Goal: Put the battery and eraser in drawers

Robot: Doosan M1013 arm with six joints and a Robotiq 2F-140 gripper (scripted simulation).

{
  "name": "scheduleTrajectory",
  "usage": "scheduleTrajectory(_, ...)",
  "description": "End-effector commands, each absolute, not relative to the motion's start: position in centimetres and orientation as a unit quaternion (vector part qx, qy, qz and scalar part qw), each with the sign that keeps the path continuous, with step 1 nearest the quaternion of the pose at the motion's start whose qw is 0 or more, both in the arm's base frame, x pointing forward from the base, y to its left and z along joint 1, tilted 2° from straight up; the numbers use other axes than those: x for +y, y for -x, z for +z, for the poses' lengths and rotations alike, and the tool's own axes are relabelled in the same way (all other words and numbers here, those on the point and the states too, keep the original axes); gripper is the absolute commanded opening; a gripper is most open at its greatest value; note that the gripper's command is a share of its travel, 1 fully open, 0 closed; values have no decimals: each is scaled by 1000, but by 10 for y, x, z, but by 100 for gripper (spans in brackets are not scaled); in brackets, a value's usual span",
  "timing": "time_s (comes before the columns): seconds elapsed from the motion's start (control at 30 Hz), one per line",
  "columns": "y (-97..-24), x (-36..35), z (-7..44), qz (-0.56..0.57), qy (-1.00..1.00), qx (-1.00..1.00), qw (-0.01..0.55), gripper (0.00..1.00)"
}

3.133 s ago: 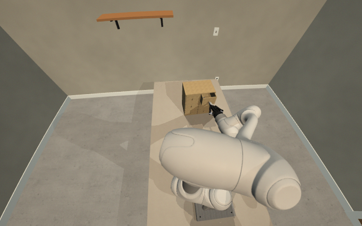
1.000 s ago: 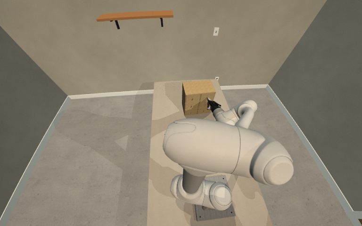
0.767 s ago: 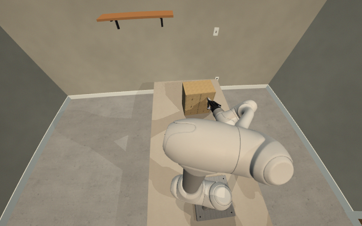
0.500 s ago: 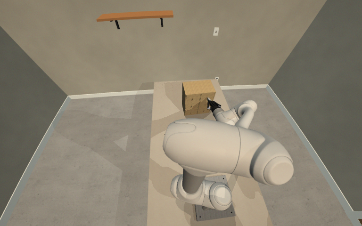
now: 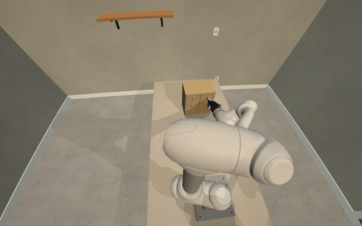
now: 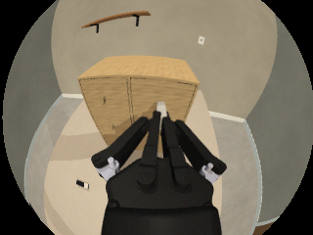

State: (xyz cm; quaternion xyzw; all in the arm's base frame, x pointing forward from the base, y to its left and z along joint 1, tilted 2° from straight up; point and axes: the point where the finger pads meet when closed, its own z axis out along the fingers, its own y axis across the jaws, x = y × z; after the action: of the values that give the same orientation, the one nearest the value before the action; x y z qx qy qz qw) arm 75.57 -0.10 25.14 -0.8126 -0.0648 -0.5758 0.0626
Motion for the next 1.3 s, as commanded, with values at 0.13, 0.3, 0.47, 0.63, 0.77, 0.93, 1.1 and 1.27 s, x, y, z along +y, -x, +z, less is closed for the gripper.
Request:
scheduleTrajectory(0.13, -756, -1, 252, -576, 813, -65, 63, 0)
scheduleTrajectory(0.3, -756, -1, 252, -576, 813, -65, 63, 0)
scheduleTrajectory(0.47, -754, -1, 252, -576, 813, -65, 63, 0)
scheduleTrajectory(0.63, -736, -5, 251, -576, 813, -65, 63, 0)
scheduleTrajectory(0.77, -717, -8, 251, -576, 813, -65, 63, 0)
scheduleTrajectory(0.93, -708, -10, 251, -576, 813, -65, 63, 0)
scheduleTrajectory(1.1, -706, -10, 251, -576, 813, -65, 63, 0)
scheduleTrajectory(1.27, -691, -13, 257, -576, 813, -65, 63, 0)
